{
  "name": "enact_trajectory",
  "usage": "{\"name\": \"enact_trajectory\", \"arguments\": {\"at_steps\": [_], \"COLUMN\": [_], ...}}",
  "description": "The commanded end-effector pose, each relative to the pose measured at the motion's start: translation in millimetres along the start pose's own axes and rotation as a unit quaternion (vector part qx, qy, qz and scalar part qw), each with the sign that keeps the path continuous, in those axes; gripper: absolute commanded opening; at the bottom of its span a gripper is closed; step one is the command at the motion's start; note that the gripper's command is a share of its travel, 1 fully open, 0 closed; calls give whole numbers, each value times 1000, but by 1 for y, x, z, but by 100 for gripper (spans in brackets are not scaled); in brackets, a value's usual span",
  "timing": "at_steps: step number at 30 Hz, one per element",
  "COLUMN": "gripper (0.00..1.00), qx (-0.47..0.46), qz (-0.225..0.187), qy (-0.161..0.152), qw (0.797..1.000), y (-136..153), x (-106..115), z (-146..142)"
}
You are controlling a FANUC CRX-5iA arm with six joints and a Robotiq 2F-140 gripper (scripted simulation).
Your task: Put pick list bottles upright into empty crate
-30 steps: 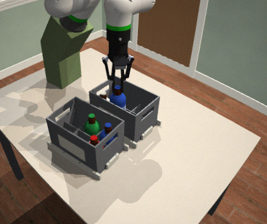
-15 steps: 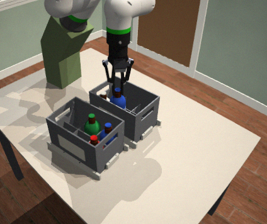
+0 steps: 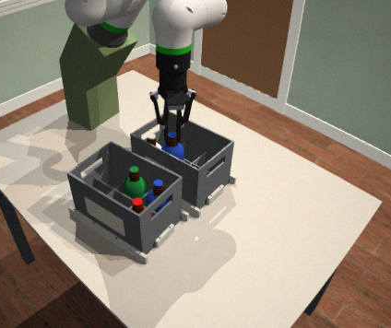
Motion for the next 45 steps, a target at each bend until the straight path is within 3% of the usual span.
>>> {"name": "enact_trajectory", "arguments": {"at_steps": [1, 45], "gripper": [10, 10], "qx": [0, 0], "qz": [0, 0], "qy": [0, 0], "qw": [1000, 1000], "y": [-1, -1], "x": [-4, -28], "z": [0, 0]}}
Point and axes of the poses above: the point where the finger pads meet when closed, its own x axis back along the fingers, its own z axis across the jaws, y = z × x, the point moved 2 cm from there along x, back along the fingers, and after that the axes turned 5 degrees about -x, right-handed, at the moved point
